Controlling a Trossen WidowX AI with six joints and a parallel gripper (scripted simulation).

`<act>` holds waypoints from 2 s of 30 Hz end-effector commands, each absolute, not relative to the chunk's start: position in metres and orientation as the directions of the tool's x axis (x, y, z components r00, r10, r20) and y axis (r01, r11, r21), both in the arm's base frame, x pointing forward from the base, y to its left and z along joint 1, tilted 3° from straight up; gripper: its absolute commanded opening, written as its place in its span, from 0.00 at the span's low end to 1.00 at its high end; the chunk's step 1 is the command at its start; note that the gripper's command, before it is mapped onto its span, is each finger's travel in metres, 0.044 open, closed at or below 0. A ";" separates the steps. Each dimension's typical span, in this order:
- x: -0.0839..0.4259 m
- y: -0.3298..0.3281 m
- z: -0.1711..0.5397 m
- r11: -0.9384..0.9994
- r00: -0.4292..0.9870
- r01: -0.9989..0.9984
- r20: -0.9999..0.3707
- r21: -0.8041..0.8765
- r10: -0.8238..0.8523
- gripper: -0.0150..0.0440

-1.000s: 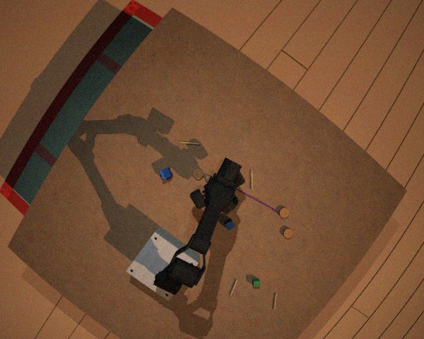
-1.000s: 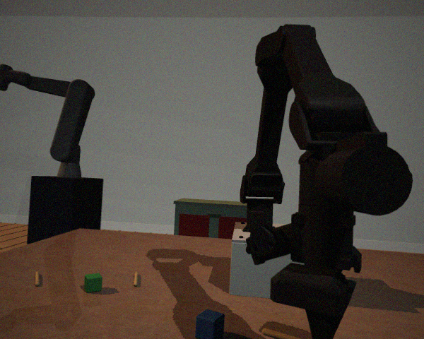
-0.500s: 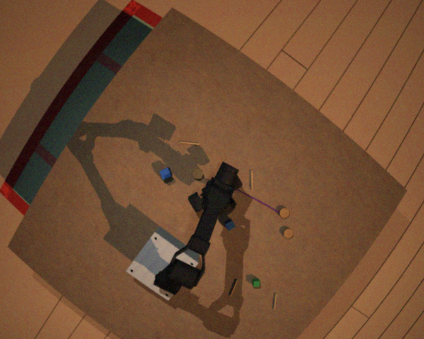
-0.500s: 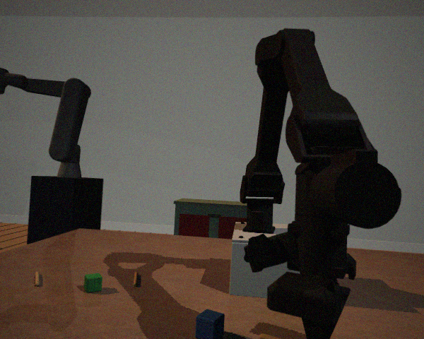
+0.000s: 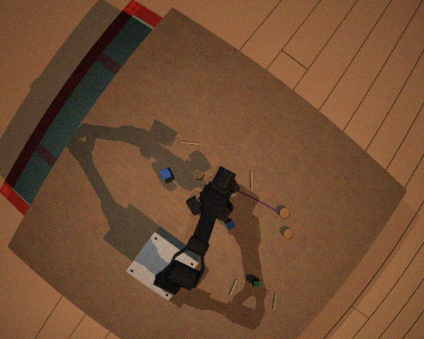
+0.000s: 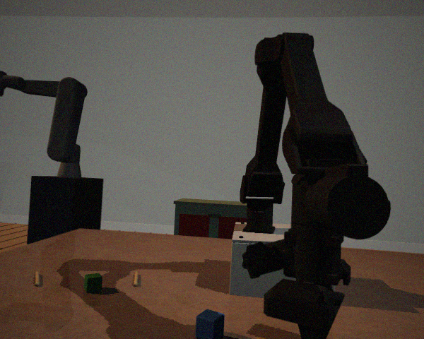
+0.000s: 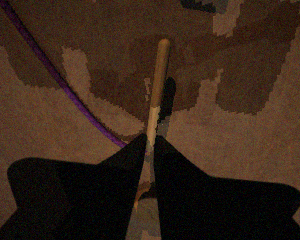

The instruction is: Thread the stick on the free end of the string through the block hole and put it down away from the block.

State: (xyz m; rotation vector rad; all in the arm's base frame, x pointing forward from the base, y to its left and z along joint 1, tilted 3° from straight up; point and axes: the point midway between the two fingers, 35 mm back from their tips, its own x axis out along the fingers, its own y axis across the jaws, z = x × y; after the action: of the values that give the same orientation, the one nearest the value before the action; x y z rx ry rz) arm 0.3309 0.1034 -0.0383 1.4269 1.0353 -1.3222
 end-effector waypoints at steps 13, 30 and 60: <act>0.323 0.096 -0.044 -0.243 0.071 0.968 -0.997 0.069 0.003 0.25; 0.318 0.073 -0.044 -0.243 0.071 0.968 -0.997 0.069 0.001 0.25; 0.308 0.043 -0.044 -0.243 0.071 0.968 -0.997 0.069 0.002 0.25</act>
State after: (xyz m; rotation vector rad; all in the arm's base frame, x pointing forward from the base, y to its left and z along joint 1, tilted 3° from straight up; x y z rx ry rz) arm 0.3099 0.0451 -0.0438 1.4285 1.0328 -1.3282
